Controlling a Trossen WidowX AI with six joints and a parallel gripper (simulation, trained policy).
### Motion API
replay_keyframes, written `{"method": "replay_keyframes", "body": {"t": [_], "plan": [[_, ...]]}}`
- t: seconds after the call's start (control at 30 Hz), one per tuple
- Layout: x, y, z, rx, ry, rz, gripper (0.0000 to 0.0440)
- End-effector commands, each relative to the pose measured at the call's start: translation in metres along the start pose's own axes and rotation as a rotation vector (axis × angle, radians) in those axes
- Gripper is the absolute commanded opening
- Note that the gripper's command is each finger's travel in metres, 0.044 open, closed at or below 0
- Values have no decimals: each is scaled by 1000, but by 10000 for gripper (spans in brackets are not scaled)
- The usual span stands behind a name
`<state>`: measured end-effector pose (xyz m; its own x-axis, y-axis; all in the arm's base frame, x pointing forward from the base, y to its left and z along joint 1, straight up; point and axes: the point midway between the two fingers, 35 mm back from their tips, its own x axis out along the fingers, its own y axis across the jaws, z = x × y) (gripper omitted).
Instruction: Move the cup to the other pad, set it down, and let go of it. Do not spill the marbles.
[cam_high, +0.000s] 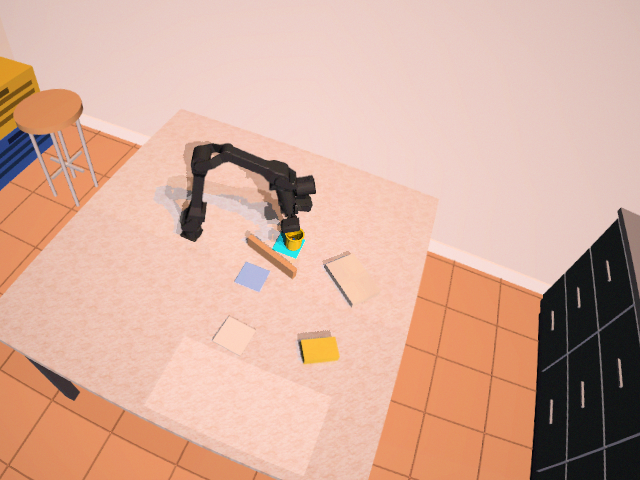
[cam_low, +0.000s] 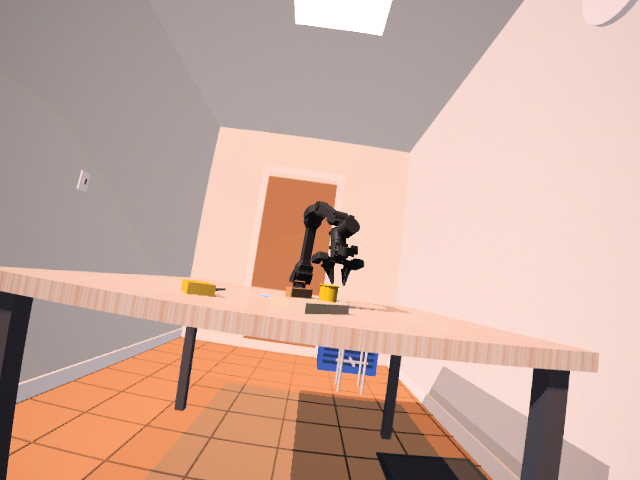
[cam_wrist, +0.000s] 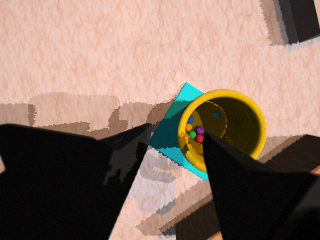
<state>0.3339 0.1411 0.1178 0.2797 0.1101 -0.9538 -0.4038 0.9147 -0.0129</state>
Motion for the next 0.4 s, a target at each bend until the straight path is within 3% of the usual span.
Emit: {"method": "replay_keyframes", "body": {"t": [0.0,0.1,0.37], "plan": [[-16,0,1,17,-33,11,221],[-26,-1,4,26,-58,13,250],[-52,-9,12,61,-114,10,436]]}}
